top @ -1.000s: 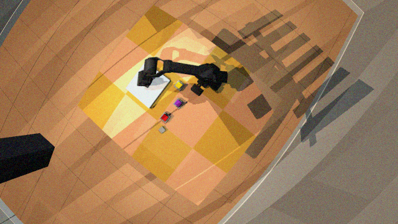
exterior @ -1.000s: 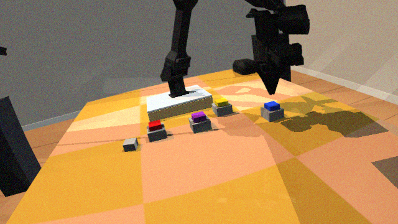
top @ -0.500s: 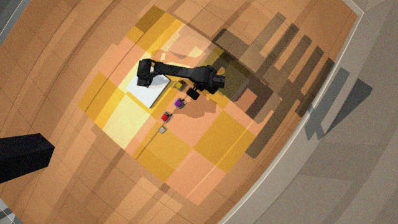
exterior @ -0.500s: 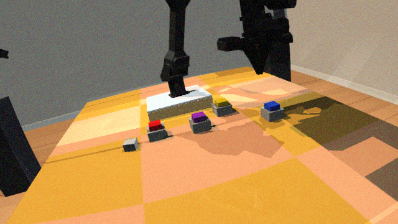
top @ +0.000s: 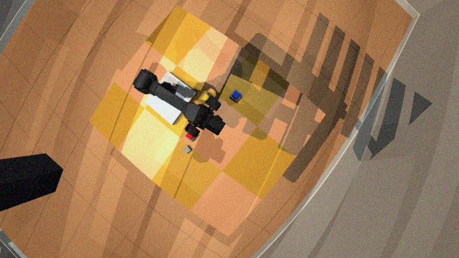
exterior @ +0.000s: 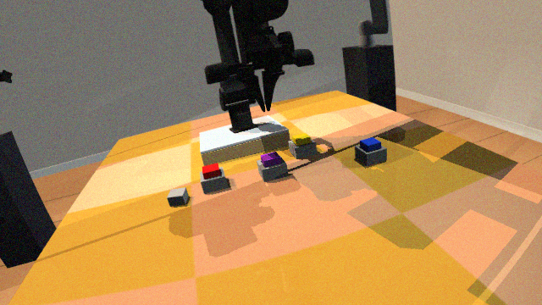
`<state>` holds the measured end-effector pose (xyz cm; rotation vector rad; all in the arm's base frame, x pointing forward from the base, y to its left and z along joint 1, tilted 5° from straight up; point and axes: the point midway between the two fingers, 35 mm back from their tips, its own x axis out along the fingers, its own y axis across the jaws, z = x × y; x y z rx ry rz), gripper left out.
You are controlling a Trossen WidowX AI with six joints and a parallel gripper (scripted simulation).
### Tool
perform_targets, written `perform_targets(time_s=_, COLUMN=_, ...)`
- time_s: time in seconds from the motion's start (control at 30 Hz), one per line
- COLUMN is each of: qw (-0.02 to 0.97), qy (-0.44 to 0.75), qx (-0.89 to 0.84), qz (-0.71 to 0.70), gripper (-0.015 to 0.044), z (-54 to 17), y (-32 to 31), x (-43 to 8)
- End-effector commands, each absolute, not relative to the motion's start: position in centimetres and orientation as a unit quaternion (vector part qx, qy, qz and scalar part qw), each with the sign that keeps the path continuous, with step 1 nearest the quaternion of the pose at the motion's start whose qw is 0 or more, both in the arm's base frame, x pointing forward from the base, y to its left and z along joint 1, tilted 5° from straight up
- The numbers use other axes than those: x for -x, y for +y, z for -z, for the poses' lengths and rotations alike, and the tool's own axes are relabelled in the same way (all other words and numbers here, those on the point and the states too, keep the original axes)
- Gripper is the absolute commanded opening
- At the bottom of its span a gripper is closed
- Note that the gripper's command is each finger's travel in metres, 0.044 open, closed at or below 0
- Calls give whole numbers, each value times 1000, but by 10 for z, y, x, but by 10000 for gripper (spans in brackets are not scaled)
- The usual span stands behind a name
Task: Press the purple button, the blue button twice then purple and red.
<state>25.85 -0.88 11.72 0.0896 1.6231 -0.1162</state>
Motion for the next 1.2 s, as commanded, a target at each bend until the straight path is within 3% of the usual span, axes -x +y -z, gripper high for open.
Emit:
perform_targets(time_s=0.0, qw=687, qy=724, qx=-36, qz=49, gripper=20, z=-114, y=-14, x=-254)
perform_targets(time_s=0.2, qw=687, qy=724, qx=-36, qz=49, gripper=20, z=-57, y=-15, x=-251)
perform_targets(time_s=1.17, qw=687, qy=724, qx=-36, qz=49, gripper=20, z=-22, y=-15, x=-249)
